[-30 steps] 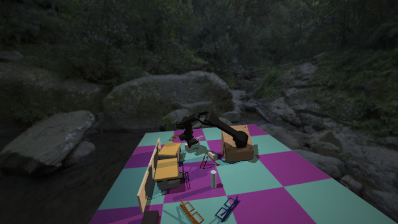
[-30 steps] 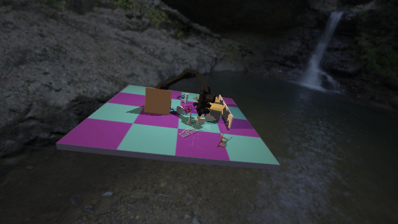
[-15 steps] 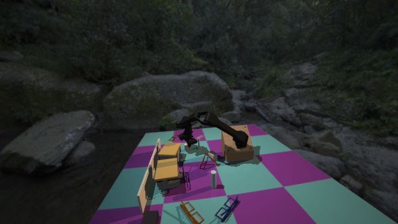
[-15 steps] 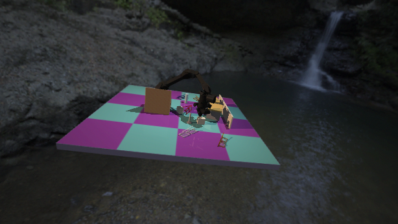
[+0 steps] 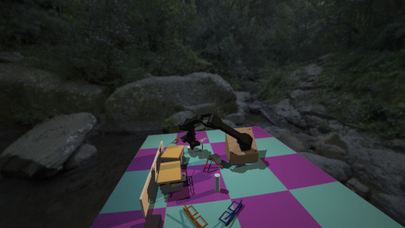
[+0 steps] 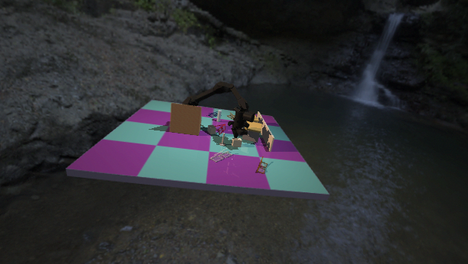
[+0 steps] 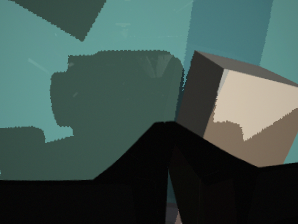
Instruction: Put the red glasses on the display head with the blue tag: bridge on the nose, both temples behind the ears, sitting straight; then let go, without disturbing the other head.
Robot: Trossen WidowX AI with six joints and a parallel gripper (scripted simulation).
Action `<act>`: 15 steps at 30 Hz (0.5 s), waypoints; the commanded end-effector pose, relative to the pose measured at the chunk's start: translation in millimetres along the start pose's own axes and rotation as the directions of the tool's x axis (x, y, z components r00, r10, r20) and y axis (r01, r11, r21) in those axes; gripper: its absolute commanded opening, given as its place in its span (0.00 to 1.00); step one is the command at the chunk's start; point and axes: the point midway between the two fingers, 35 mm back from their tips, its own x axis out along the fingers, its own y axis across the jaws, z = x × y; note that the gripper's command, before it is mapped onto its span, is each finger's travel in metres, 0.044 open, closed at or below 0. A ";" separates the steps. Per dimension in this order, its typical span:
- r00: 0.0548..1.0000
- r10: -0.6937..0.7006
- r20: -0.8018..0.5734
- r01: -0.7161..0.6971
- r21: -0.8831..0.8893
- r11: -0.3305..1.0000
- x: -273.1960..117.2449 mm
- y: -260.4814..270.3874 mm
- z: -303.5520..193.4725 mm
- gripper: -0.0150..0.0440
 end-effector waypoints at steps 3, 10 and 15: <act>1.000 0.009 -0.012 -0.009 0.005 1.000 5.5 -3.6 -5.4 0.25; 1.000 0.009 -0.012 -0.009 0.005 1.000 5.5 -6.7 -5.5 0.25; 1.000 0.008 -0.012 -0.008 0.005 1.000 5.5 -8.8 -5.7 0.25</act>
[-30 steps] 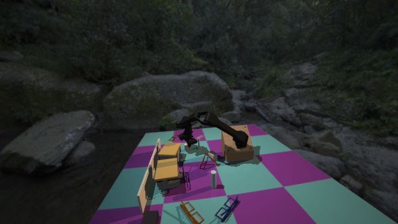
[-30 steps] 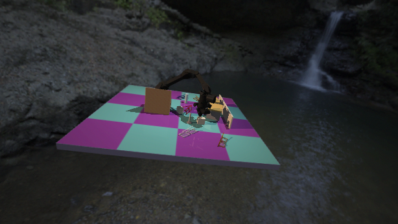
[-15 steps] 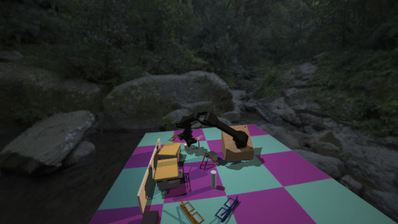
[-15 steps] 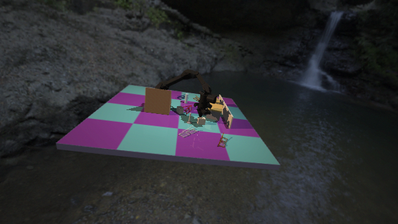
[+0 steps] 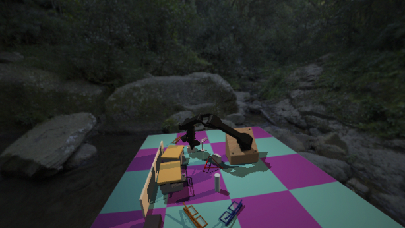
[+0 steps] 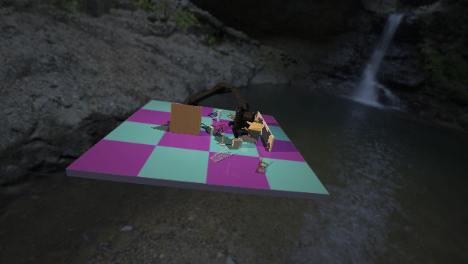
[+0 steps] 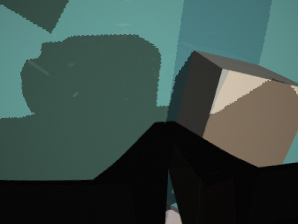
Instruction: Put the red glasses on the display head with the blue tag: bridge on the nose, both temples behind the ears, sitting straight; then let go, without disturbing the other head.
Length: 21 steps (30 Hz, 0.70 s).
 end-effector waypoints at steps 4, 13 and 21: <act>1.000 0.009 -0.013 -0.009 0.005 1.000 5.7 -4.1 -5.6 0.25; 1.000 0.009 -0.013 -0.009 0.004 1.000 5.8 -7.9 -5.9 0.25; 1.000 0.008 -0.013 -0.008 0.004 1.000 5.8 -11.3 -6.2 0.25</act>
